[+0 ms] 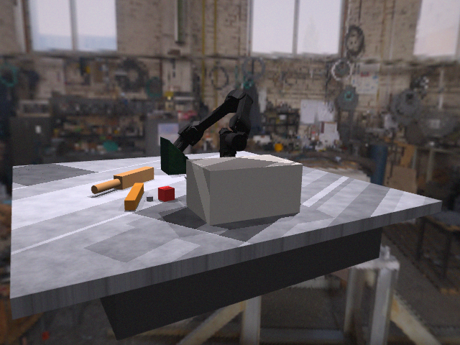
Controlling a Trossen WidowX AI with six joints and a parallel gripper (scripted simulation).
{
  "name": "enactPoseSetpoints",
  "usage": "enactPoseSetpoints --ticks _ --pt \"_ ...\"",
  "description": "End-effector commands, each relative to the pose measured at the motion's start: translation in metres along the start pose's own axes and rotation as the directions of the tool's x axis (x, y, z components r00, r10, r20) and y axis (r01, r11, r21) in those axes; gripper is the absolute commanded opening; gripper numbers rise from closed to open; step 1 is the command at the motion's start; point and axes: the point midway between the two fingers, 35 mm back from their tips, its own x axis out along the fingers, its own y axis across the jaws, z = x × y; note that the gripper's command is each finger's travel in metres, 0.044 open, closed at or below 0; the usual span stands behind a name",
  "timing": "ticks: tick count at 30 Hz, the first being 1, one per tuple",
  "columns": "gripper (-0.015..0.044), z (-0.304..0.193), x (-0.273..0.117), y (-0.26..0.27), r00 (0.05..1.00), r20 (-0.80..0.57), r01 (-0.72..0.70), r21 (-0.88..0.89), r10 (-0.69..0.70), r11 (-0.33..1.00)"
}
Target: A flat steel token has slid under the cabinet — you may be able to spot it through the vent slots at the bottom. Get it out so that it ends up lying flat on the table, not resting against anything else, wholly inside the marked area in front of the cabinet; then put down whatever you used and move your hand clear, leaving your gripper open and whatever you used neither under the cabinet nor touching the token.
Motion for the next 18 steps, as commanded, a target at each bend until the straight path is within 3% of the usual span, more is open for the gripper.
enactPoseSetpoints --ticks 1,18 --pt "0.0000 0.0005 0.0009 -0.0098 1.000 0.002 0.012 0.002 -0.012 1.000" --pt "0.0000 0.0003 0.0008 -0.0166 1.000 0.002 0.012 0.002 -0.012 1.000"
